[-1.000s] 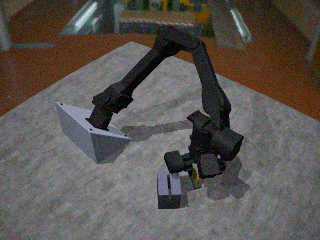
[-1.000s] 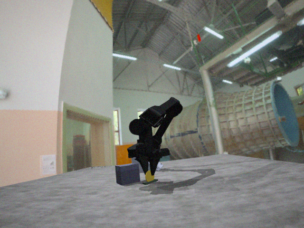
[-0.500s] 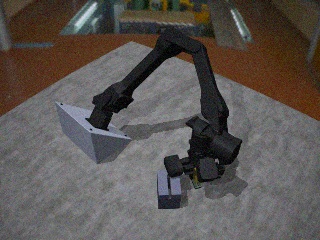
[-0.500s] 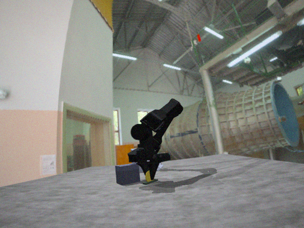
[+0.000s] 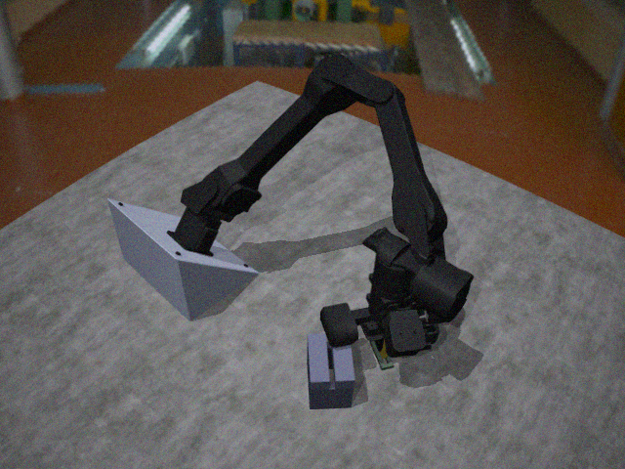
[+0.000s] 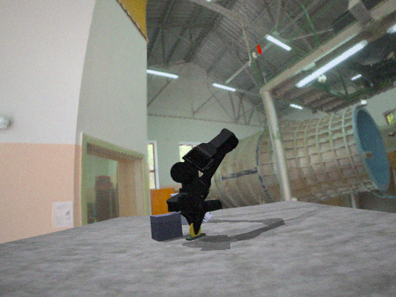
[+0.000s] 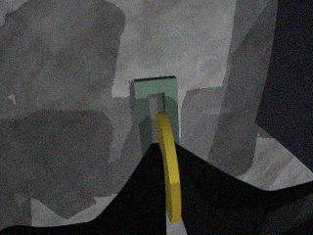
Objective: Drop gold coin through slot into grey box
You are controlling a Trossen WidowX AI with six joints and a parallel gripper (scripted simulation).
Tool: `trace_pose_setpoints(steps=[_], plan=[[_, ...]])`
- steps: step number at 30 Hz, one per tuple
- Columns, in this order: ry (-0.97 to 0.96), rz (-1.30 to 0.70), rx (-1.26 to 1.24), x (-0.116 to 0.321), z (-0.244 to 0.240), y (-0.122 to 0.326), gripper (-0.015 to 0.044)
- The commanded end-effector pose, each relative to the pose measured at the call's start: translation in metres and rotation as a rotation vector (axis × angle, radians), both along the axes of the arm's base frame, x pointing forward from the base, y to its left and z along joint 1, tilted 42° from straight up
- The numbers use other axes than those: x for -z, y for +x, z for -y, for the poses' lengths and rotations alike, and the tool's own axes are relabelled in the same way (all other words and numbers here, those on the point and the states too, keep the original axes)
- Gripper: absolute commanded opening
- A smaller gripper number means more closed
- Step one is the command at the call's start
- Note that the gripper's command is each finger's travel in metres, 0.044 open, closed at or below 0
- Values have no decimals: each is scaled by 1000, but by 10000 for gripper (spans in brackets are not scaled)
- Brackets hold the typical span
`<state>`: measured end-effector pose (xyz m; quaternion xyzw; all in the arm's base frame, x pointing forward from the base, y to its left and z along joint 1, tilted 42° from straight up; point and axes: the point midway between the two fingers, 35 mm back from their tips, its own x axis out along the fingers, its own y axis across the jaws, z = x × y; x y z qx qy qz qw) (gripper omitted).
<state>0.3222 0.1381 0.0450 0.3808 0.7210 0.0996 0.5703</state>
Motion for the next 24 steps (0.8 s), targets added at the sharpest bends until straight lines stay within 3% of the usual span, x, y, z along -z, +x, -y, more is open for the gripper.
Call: trace_pose_setpoints(steps=[1,24], plan=[[2,-3,4,-4,4,1,0],[-3,-2,4,-47,44,7,0]])
